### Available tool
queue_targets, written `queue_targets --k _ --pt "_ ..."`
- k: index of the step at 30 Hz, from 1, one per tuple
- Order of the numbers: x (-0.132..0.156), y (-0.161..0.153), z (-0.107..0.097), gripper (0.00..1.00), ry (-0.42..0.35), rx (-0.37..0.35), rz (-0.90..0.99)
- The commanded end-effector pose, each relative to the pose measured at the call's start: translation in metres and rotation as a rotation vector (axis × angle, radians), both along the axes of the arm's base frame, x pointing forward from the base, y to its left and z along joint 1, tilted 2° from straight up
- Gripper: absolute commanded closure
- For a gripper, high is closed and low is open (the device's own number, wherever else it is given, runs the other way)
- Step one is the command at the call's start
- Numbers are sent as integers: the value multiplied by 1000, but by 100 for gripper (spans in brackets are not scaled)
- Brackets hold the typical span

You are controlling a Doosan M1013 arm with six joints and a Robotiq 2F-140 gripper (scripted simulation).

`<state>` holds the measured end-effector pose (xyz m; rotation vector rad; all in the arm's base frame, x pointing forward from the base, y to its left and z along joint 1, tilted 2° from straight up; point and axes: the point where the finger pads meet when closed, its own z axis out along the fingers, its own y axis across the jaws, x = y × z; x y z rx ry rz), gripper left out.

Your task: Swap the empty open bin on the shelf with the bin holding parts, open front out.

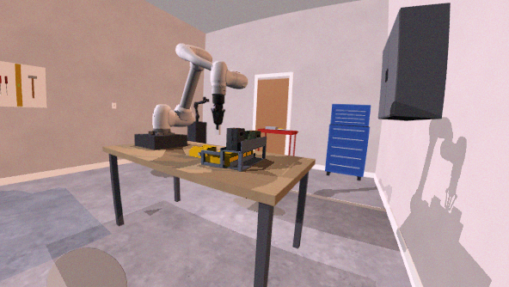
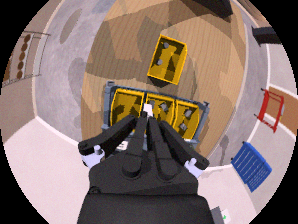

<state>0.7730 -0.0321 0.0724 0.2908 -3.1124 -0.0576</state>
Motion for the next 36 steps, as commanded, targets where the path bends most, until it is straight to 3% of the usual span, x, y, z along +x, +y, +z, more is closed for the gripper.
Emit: queue_targets --k 1,6,13,17,22,36 --pt "-4 2 -3 90 12 -7 3" --pt "-32 15 -2 90 12 -7 -13" --pt "-107 43 -3 90 14 -8 -53" --pt "-117 47 -3 90 14 -8 -58" --pt "-155 59 -6 90 14 -9 -77" --pt "-163 61 -6 90 15 -9 -81"
